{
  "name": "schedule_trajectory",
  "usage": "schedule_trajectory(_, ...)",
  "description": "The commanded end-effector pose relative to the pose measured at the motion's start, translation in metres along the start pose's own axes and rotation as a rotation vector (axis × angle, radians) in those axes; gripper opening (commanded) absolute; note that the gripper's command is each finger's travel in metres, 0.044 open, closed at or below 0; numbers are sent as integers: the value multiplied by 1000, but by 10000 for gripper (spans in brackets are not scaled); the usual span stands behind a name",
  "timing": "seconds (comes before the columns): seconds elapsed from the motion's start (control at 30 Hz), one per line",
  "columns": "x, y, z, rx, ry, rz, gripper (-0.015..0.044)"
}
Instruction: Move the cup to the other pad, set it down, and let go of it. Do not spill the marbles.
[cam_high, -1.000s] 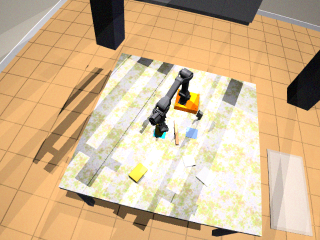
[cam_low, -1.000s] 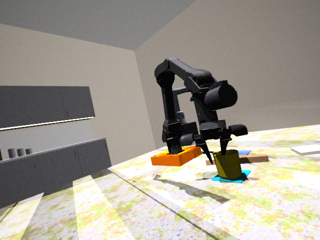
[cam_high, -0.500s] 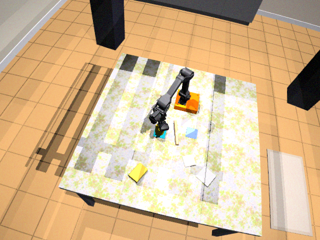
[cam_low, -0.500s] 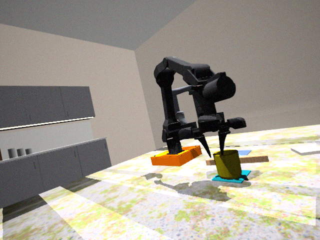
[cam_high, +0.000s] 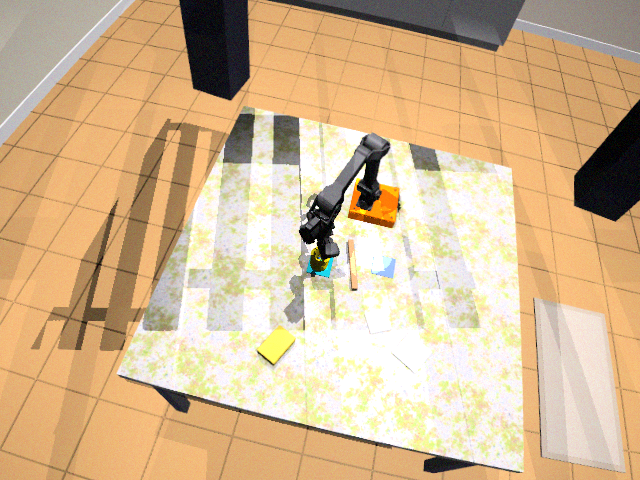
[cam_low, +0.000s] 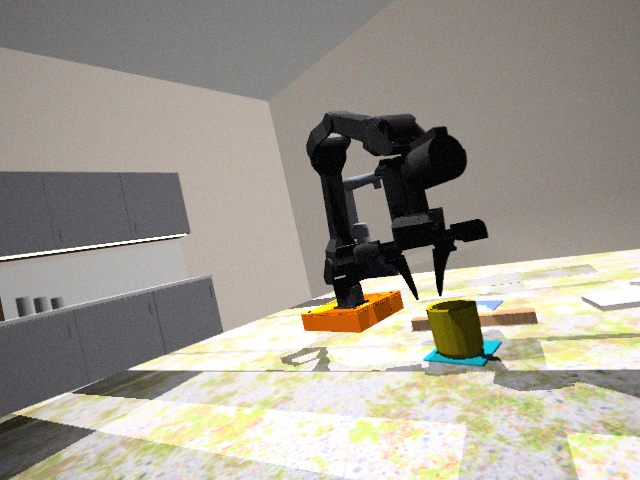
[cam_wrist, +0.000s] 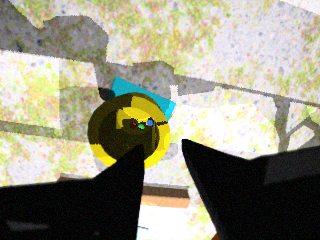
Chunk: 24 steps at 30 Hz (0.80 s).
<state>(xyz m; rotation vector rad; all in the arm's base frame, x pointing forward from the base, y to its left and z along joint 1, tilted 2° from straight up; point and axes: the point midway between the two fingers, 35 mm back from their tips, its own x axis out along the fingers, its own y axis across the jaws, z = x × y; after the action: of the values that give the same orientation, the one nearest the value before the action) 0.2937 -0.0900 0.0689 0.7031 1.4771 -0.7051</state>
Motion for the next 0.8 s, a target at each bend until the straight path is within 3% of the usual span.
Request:
schedule_trajectory(0.0, -6, 0, 0, -4, -5, 1, 147)
schedule_trajectory(0.03, -6, 0, 0, -4, -5, 1, 147)
schedule_trajectory(0.4, -6, 0, 0, -1, -1, 1, 435)
schedule_trajectory(0.77, -45, 0, 0, -3, -4, 1, 440)
